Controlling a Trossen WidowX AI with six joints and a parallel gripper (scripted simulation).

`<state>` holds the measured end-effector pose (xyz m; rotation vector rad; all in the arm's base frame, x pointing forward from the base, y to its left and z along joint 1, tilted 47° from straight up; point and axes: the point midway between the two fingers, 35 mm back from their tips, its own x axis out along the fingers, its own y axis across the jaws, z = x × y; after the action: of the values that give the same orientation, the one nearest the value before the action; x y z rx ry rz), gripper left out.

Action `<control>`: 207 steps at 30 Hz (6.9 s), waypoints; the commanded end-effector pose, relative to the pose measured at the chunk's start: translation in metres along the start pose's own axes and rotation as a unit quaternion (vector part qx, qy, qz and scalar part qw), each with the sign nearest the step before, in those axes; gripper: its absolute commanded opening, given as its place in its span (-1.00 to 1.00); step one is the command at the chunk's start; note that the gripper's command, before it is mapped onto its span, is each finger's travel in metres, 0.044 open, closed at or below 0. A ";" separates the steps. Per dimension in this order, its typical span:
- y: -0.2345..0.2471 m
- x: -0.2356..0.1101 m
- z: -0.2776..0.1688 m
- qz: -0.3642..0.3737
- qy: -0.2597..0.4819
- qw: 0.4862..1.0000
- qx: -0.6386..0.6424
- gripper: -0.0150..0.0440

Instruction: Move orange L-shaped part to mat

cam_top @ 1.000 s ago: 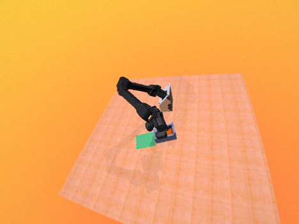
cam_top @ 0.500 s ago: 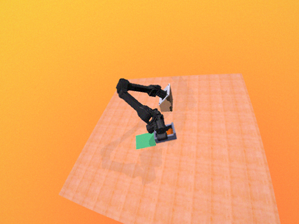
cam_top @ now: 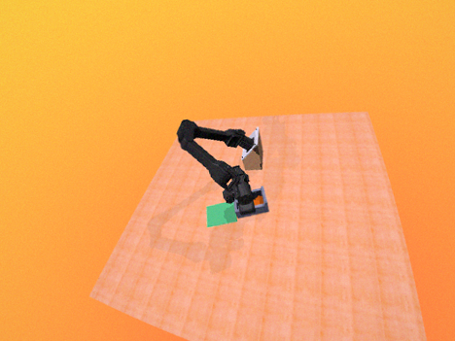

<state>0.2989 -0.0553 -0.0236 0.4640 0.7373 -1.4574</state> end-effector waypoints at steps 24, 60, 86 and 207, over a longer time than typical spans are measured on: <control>-0.001 -0.017 -0.001 -0.001 -0.001 1.000 -0.002 -0.49; -0.001 -0.074 -0.001 -0.002 -0.001 1.000 -0.004 -0.49; -0.005 -0.085 0.035 -0.002 -0.002 1.000 -0.004 -0.49; -0.012 -0.088 0.163 0.004 -0.005 1.000 -0.007 0.86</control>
<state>0.3188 -0.1045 0.1559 0.4509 0.7334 -1.4418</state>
